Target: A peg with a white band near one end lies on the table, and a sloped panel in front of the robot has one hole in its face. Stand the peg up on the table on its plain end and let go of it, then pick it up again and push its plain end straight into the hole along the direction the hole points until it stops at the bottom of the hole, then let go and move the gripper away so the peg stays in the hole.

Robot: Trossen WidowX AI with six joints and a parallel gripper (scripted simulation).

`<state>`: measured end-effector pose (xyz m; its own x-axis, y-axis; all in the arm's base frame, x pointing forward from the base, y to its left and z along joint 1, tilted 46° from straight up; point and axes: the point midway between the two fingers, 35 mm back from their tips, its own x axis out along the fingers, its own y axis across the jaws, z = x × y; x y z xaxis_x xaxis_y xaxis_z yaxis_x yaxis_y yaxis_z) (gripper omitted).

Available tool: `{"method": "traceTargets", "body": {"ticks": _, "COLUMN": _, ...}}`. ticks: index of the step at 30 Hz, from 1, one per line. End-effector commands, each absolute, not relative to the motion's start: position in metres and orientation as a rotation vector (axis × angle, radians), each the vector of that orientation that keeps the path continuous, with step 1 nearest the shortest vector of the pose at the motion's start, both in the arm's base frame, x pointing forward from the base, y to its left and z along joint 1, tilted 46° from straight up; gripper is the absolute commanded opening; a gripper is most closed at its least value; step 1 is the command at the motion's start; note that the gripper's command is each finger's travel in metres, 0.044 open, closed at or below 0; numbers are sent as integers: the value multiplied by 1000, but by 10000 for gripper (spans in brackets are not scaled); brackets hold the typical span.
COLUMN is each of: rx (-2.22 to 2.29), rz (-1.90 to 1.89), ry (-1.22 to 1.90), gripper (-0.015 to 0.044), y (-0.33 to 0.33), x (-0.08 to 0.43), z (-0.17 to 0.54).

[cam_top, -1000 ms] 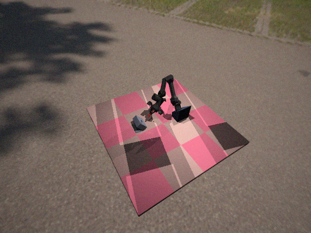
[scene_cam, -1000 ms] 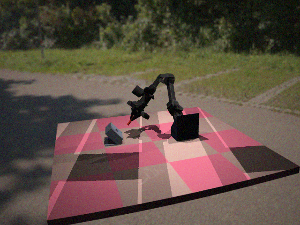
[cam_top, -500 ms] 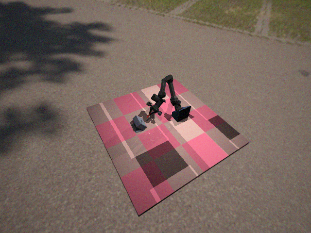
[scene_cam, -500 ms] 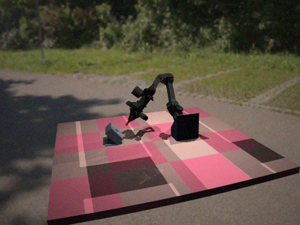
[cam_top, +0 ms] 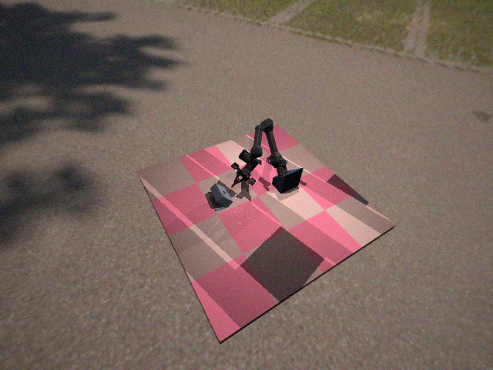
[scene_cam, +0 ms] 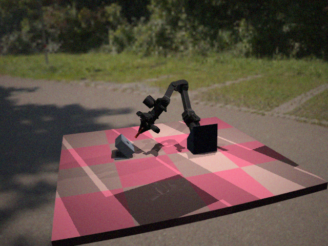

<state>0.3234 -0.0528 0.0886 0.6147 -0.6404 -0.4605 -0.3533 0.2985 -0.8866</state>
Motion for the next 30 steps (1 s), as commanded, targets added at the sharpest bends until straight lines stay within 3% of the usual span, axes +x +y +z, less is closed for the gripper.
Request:
{"method": "traceTargets", "body": {"ticks": 1, "rx": -1319, "rz": -226, "ry": 948, "gripper": 0, "y": -54, "x": 325, "z": 85}}
{"method": "traceTargets", "body": {"ticks": 30, "rx": -1366, "rz": -239, "ry": 874, "gripper": 0, "y": -62, "x": 340, "z": 82}}
